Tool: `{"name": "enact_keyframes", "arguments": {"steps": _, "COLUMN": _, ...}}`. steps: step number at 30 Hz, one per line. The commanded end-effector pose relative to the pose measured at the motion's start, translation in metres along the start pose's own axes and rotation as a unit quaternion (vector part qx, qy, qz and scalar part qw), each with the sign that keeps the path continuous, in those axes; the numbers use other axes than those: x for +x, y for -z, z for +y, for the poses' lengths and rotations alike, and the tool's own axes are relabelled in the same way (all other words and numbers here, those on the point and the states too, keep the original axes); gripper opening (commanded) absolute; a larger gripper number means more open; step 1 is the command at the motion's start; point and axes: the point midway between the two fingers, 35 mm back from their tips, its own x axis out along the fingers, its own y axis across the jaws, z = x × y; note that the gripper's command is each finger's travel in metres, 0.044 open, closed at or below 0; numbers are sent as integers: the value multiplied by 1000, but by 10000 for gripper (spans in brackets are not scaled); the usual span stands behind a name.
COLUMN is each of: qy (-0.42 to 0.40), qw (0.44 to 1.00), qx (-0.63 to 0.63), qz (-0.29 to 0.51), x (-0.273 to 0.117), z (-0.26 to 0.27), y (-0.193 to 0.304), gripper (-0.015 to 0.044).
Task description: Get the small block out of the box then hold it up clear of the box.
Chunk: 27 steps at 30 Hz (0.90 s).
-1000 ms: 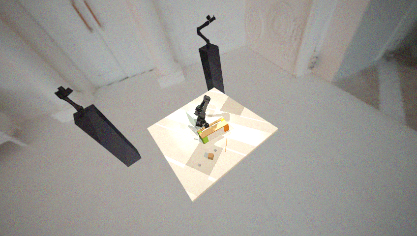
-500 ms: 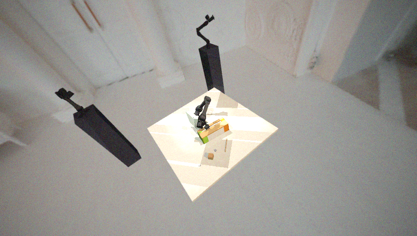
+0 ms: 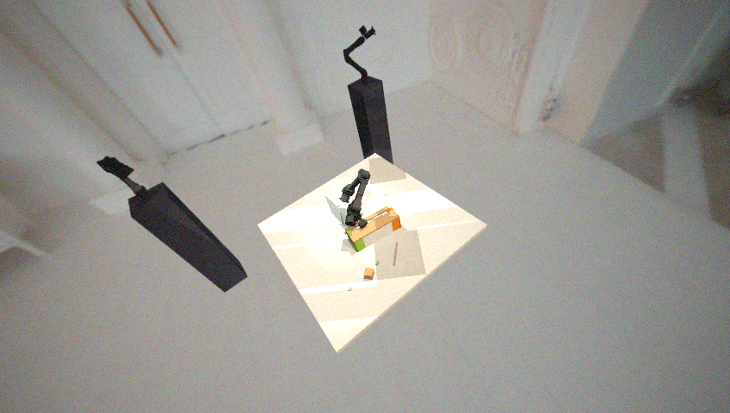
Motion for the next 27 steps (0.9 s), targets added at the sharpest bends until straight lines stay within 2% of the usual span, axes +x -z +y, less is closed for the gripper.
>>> {"name": "enact_keyframes", "arguments": {"steps": 1, "qy": 0, "qw": 1000, "qx": -1, "qz": 0, "x": 0, "z": 0, "y": 2, "gripper": 400}}
{"name": "enact_keyframes", "arguments": {"steps": 27, "qy": 1, "qw": 1000, "qx": 0, "qz": 1, "x": 14, "z": 0, "y": 39, "gripper": 400}}
